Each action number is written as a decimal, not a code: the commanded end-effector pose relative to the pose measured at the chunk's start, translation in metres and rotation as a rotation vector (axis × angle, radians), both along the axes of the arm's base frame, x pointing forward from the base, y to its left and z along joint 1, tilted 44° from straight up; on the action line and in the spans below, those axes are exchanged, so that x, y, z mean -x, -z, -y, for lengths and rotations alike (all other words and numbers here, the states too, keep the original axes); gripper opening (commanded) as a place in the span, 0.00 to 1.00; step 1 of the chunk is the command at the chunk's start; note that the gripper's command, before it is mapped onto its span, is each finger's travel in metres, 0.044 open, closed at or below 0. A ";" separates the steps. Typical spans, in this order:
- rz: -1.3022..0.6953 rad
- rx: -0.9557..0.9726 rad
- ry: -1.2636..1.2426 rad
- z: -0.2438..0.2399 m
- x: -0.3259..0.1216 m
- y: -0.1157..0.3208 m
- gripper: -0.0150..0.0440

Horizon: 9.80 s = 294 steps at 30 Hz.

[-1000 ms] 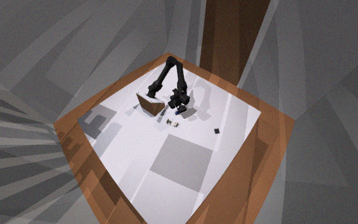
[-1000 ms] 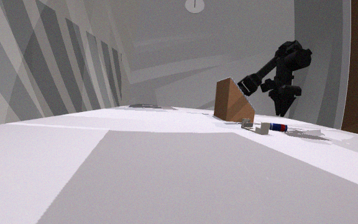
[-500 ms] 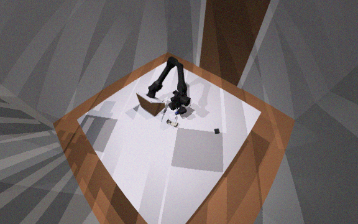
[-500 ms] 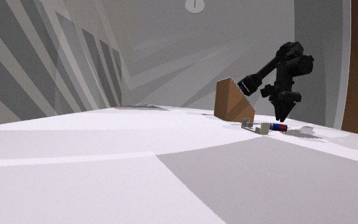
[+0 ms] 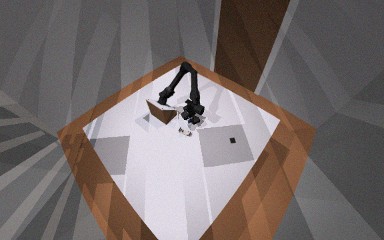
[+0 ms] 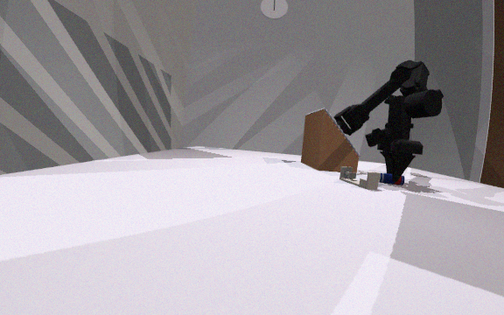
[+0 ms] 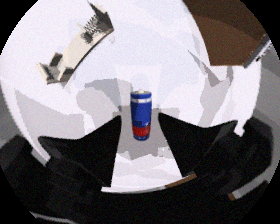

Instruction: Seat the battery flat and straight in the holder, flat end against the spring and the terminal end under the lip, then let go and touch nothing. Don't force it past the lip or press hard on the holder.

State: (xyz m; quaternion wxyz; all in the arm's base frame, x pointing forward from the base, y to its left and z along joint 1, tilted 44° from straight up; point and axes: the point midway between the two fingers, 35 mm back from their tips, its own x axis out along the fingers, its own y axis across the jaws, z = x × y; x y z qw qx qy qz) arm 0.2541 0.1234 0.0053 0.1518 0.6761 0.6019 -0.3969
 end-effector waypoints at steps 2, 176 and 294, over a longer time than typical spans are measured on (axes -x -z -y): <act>-0.012 -0.004 0.004 -0.004 0.002 0.006 0.67; 1.718 0.388 -1.319 0.092 -0.023 0.081 0.40; 1.322 -0.116 -1.740 0.082 -0.029 0.085 0.40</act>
